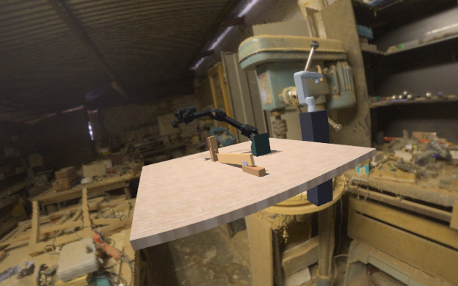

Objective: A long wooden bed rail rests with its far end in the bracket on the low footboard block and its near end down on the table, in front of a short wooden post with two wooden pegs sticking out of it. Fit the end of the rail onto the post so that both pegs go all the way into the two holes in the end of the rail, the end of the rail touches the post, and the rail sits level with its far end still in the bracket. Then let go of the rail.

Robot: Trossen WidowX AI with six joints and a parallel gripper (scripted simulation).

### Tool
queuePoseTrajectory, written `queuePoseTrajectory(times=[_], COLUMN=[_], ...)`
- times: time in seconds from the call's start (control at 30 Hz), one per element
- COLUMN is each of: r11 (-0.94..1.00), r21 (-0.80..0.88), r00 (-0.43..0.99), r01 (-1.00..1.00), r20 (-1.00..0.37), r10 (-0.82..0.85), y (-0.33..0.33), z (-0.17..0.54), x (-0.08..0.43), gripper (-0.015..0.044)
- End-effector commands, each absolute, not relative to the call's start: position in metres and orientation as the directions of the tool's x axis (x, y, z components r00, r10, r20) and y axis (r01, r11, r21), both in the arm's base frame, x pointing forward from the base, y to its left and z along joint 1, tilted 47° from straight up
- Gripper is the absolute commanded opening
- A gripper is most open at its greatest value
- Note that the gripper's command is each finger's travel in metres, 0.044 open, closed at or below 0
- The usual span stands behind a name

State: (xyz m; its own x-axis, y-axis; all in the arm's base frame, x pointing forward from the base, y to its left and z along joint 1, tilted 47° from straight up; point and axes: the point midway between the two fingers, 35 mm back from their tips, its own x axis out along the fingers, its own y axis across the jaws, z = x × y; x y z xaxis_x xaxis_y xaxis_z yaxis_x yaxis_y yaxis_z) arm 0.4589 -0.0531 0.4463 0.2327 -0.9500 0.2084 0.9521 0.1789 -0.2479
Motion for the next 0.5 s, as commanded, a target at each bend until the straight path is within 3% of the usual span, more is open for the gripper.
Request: queuePoseTrajectory(times=[0.0, 0.23, 0.47], r11=[0.180, 0.195, 0.147], r21=[-0.259, -0.635, -0.920], r00=[0.237, 0.430, 0.645], r01=[0.949, 0.747, 0.364], r20=[0.210, 0.239, 0.136], r10=[-0.948, -0.871, -0.752], y=[-0.052, -0.011, 0.034], z=[0.446, 0.413, 0.342], x=[0.460, 0.508, 0.543], gripper=[0.0426, 0.0440, 0.0440])
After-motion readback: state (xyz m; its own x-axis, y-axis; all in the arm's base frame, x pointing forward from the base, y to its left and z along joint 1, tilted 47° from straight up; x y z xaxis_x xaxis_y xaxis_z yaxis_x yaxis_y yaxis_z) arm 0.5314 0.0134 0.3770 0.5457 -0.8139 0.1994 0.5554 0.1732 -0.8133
